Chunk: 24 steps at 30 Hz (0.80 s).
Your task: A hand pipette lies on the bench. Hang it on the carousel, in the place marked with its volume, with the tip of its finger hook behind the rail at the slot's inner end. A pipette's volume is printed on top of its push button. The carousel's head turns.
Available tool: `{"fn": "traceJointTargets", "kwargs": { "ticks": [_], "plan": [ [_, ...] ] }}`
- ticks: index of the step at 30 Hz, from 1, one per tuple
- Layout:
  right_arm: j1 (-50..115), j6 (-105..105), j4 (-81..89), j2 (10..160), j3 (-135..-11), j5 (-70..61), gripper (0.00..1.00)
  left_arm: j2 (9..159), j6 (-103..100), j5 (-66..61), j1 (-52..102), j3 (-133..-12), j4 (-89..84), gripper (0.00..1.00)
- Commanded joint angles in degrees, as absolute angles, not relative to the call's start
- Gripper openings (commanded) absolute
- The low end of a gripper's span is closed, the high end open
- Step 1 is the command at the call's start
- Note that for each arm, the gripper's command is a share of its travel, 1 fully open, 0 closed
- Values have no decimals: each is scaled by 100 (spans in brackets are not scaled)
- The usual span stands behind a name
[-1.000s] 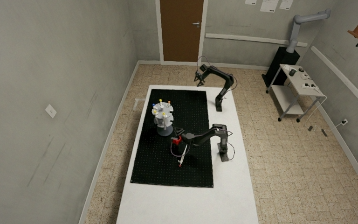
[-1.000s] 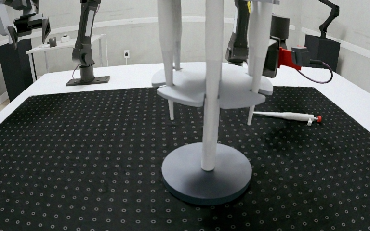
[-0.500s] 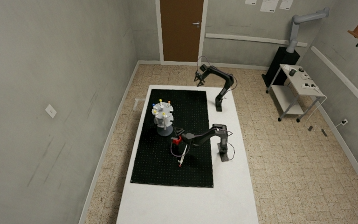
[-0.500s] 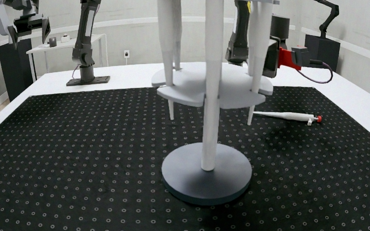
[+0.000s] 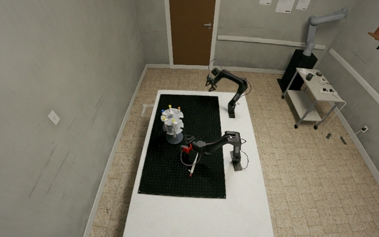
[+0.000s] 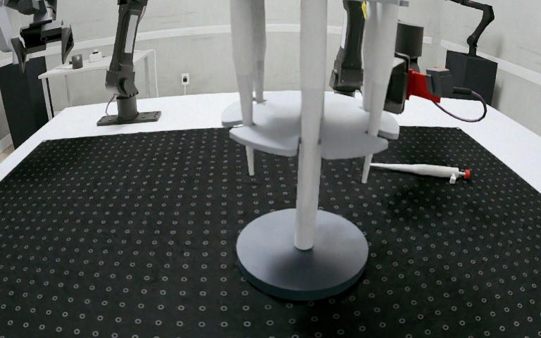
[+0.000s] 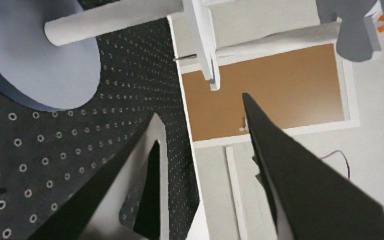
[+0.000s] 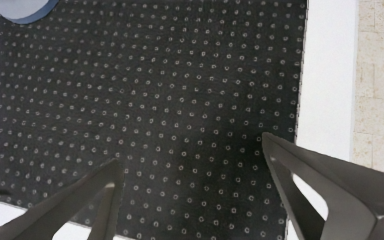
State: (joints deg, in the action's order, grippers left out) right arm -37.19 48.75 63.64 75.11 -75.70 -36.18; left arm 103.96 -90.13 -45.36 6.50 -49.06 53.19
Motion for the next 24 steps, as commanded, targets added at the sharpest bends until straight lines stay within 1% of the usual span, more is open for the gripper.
{"fn": "traceJointTargets", "kwargs": {
  "ticks": [1,14,16,24],
  "plan": [
    [-3771,4907,6316,7547,-7684,-3711,100,10207,-8965,-4547,598,-5134,5461,49],
    [-3771,4907,6316,7547,-7684,-3711,100,10207,-8965,-4547,598,-5134,5461,49],
    [-3771,4907,6316,7547,-7684,-3711,100,10449,-8974,-4453,732,-5193,5449,49],
    [-3771,4907,6316,7547,-7684,-3711,100,10637,-8972,-4302,883,-5436,5275,49]
  ]
}}
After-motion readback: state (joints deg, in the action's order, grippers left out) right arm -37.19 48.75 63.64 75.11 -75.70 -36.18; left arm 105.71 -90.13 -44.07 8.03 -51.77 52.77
